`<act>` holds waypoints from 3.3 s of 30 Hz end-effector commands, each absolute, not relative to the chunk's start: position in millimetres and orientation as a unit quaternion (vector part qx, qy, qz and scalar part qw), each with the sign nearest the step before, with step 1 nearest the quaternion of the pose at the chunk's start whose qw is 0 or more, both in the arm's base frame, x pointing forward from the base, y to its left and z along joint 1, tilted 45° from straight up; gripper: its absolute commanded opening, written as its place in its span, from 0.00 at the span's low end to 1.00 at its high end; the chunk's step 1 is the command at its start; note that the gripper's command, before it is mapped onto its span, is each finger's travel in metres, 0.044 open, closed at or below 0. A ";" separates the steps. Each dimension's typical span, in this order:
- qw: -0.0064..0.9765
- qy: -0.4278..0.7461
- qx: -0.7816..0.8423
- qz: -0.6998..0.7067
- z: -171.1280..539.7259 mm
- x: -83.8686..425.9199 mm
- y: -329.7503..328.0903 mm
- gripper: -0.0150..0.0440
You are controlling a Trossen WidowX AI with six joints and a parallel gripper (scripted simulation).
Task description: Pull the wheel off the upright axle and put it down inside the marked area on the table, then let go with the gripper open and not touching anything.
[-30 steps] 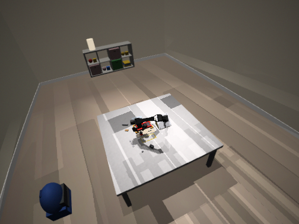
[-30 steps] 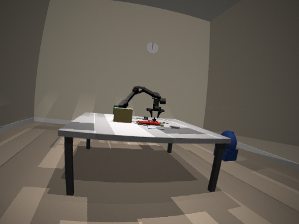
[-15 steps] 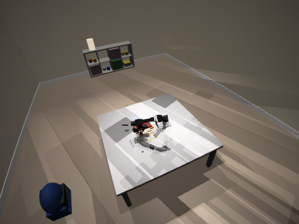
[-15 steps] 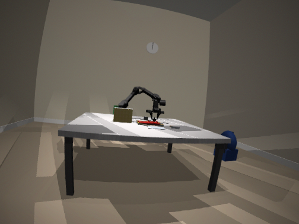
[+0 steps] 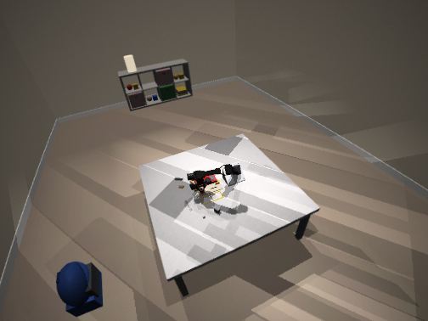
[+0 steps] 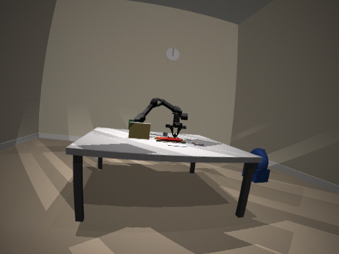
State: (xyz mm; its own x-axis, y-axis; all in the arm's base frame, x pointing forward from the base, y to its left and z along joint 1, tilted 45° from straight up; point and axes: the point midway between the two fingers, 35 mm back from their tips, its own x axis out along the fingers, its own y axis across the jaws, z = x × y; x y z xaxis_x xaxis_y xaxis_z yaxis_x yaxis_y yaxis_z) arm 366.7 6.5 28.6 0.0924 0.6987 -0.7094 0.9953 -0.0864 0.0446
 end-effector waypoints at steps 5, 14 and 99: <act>0.277 0.617 0.686 -0.268 30.6 367.5 4.4 0.25; 0.276 0.617 0.686 -0.268 32.5 367.3 2.3 0.25; 0.272 0.618 0.687 -0.270 52.0 364.5 -17.5 0.25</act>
State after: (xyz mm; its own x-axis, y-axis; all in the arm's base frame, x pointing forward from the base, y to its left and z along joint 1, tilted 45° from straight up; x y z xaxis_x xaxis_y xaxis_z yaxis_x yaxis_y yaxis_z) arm 363.3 -15.8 49.8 0.0889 0.7048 -0.7038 0.9951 -0.0930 0.0326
